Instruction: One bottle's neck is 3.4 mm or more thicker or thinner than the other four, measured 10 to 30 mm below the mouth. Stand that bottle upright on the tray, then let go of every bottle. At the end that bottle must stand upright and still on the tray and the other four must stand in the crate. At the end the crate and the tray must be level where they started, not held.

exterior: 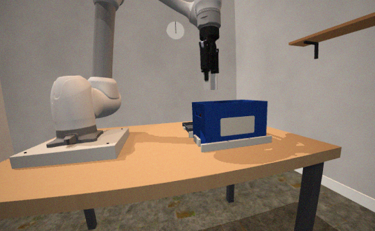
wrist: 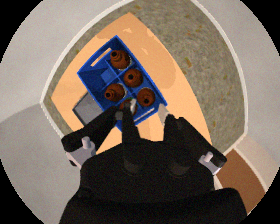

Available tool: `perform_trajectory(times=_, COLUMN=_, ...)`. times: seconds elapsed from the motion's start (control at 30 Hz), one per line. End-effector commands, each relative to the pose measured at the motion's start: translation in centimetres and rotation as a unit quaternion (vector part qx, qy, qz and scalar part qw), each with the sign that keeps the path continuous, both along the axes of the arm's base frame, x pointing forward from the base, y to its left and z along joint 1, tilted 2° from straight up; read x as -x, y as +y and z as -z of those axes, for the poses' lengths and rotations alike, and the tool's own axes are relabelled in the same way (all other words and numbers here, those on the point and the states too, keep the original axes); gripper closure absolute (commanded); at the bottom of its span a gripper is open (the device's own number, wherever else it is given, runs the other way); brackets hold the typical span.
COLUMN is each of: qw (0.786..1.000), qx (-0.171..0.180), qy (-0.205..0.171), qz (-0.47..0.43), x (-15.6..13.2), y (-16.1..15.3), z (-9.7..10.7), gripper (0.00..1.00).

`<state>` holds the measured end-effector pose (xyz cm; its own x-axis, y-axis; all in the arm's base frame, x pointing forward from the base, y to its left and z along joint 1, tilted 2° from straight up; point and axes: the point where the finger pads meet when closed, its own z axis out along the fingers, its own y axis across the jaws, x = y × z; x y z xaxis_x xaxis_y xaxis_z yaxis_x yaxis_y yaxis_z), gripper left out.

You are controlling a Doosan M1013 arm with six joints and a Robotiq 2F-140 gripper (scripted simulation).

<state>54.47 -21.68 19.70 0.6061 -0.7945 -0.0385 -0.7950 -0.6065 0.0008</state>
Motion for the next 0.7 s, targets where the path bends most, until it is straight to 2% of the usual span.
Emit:
perform_trajectory(times=0.0, qw=1.0, qx=0.0, qy=0.0, qz=0.0, x=0.0, y=0.0, z=-0.03, gripper=0.62)
perform_trajectory(times=0.03, qw=1.0, qx=0.0, qy=0.0, qz=0.0, x=0.0, y=0.0, z=-0.03, gripper=1.0)
perform_trajectory(times=0.67, qw=1.0, qx=0.0, qy=0.0, qz=0.0, x=0.0, y=0.0, z=-0.03, gripper=1.0)
